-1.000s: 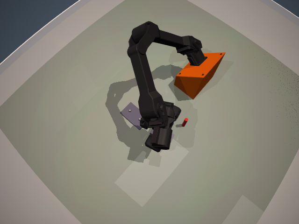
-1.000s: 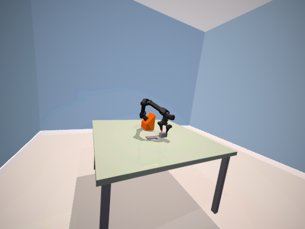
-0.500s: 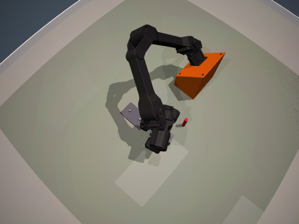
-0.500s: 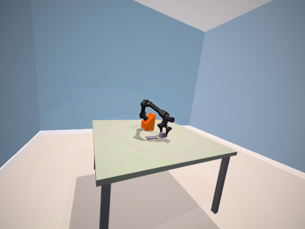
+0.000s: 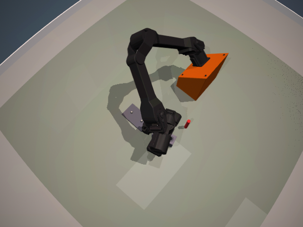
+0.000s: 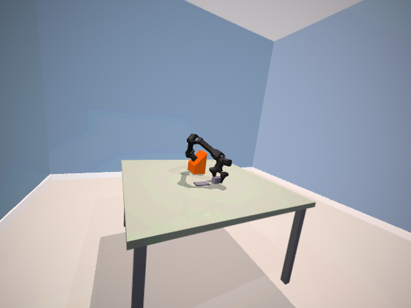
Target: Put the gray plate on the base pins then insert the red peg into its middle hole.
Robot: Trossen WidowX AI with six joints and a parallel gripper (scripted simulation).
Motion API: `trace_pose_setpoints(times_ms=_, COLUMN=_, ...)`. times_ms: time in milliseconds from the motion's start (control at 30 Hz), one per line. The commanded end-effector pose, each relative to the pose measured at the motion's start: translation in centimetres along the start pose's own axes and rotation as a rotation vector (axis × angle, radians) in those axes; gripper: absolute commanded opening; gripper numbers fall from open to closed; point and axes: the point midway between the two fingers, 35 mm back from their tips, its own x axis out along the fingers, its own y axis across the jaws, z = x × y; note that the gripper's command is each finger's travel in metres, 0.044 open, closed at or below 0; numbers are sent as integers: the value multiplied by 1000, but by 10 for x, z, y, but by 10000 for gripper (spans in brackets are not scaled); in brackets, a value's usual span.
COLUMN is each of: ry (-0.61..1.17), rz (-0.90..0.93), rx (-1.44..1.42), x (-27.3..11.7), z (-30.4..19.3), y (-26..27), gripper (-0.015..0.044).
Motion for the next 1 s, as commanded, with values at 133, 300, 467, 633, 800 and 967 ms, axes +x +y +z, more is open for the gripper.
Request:
trace_pose_setpoints(times_ms=133, ry=-6, rz=-9, rx=-11, x=7, z=-1, y=-3, gripper=361)
trace_pose_setpoints(times_ms=300, ry=-6, rz=-9, rx=-11, x=7, z=-1, y=-3, gripper=230)
trace_pose_setpoints(times_ms=467, ry=-6, rz=-9, rx=-11, x=7, z=-1, y=-3, gripper=99)
trace_pose_setpoints(times_ms=633, ry=-6, rz=-9, rx=-11, x=7, z=-1, y=-3, gripper=65)
trace_pose_setpoints(times_ms=800, ry=-6, rz=-9, rx=-11, x=7, z=-1, y=-3, gripper=32)
trace_pose_setpoints(times_ms=967, ry=-6, rz=-9, rx=-11, x=7, z=-1, y=-3, gripper=0)
